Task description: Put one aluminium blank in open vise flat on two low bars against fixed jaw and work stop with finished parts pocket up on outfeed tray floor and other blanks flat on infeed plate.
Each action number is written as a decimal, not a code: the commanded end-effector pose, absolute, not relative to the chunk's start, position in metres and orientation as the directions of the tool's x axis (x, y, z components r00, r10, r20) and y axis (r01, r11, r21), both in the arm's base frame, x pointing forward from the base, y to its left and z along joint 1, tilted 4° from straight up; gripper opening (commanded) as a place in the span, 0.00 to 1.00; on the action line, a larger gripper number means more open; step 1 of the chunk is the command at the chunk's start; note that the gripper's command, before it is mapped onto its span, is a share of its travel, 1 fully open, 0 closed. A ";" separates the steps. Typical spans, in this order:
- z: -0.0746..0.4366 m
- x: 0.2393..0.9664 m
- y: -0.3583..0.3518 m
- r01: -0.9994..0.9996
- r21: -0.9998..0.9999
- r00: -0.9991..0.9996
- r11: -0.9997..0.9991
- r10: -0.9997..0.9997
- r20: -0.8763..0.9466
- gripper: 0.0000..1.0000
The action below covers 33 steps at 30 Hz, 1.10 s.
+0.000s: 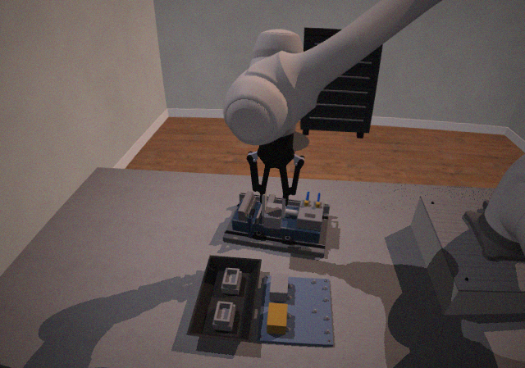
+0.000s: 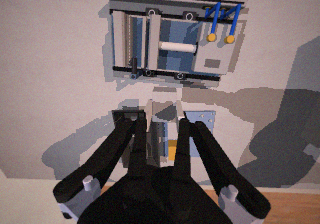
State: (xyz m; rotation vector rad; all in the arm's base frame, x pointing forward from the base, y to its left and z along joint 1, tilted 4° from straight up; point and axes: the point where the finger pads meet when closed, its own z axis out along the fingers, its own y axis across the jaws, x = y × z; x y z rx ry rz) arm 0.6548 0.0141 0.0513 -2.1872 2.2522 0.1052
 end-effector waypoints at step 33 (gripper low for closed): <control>0.036 0.709 -0.103 -0.993 0.058 -0.102 0.100 -0.994 -0.044 0.00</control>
